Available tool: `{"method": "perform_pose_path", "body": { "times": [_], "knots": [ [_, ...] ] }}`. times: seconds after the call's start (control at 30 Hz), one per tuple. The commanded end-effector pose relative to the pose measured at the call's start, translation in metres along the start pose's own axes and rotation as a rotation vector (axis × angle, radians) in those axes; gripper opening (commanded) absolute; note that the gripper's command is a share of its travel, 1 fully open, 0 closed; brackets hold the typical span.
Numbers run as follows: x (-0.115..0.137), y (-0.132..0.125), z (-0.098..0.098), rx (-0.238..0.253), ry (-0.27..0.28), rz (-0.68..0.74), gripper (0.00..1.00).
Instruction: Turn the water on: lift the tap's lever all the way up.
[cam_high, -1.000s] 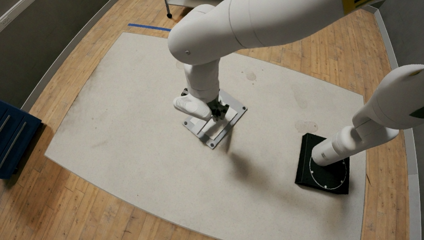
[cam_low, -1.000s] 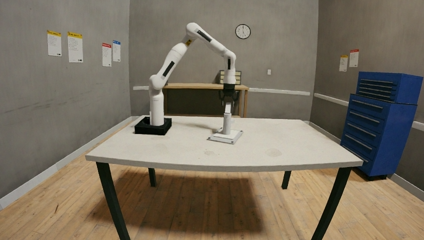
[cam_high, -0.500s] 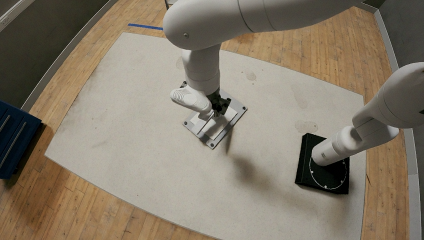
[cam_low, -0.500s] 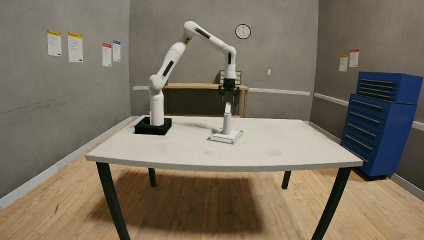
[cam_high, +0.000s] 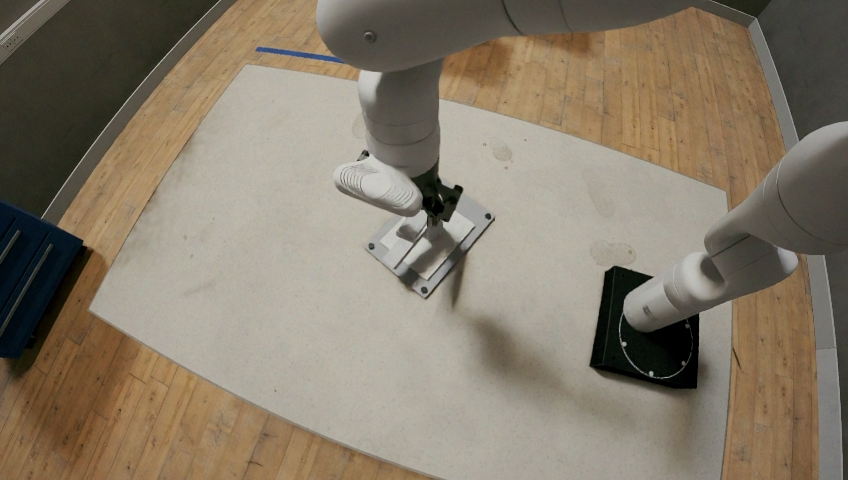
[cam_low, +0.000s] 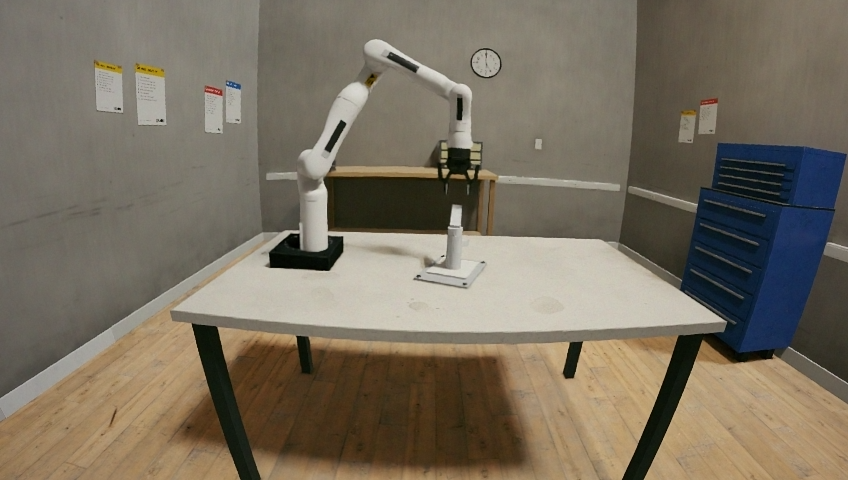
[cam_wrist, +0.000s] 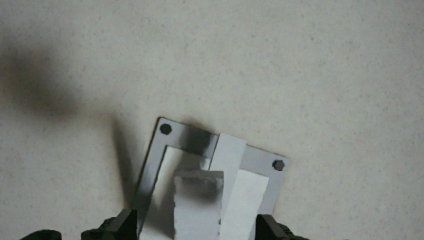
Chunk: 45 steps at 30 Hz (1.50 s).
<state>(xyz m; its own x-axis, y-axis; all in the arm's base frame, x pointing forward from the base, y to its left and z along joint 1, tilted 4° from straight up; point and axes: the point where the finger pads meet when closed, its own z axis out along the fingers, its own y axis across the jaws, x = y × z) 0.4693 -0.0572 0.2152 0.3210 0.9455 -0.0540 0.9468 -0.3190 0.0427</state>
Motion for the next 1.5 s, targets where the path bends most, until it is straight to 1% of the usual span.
{"method": "perform_pose_path", "body": {
  "times": [0.0, 0.2, 0.23, 1.47],
  "knots": [
    [0.0012, 0.0011, -0.0039, -0.006, 0.004, -0.002, 0.72],
    [0.0012, 0.0010, -0.0044, -0.006, 0.004, -0.002, 0.72],
    [0.0012, 0.0010, -0.0044, -0.006, 0.004, -0.002, 0.10],
    [0.0012, 0.0010, -0.0044, -0.006, 0.004, -0.002, 0.10]
  ]
}}
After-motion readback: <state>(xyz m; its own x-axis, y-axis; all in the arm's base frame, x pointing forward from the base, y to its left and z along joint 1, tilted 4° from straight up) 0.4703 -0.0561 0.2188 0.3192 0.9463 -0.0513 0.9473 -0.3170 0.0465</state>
